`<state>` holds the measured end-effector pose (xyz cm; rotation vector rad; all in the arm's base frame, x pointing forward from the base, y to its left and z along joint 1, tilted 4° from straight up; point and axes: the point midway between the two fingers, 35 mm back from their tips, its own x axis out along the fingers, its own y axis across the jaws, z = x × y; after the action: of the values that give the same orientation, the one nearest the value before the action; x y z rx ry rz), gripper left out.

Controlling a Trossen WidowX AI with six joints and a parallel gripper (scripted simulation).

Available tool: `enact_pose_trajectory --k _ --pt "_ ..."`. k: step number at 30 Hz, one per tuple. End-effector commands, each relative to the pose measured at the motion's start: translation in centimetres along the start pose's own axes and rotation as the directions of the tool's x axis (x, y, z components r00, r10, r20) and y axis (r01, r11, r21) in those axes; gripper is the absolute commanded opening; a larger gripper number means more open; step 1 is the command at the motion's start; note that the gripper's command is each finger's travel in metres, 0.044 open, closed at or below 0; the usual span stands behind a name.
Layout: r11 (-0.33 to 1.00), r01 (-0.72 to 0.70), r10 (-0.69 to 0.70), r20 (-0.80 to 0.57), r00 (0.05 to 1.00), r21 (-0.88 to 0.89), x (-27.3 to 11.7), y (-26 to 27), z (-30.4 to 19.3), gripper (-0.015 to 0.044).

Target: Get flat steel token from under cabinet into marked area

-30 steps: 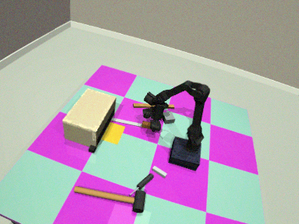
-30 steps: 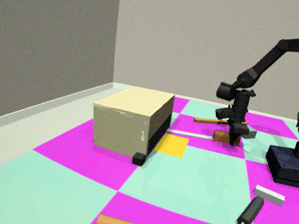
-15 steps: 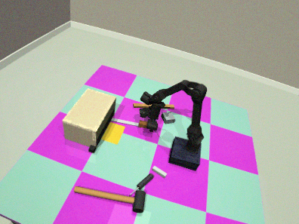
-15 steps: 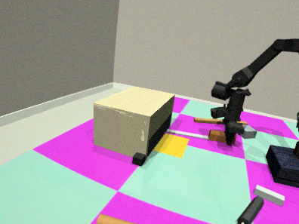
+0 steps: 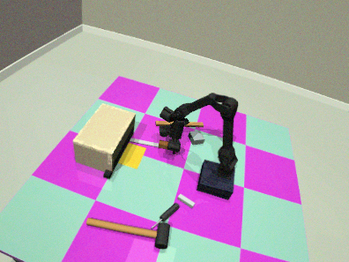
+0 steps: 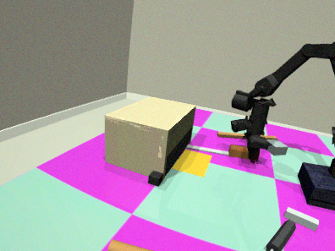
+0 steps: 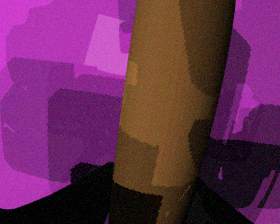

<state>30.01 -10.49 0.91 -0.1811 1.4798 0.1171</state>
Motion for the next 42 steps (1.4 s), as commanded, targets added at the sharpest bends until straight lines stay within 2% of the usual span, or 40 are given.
enact_pose_trajectory --k 1,42 --pt "1.000 0.002 -0.002 0.001 1.000 0.003 0.0 0.0 0.7 0.0000" --pt "1.000 0.002 -0.002 0.005 1.000 0.003 -0.1 0.0 5.5 0.0000"
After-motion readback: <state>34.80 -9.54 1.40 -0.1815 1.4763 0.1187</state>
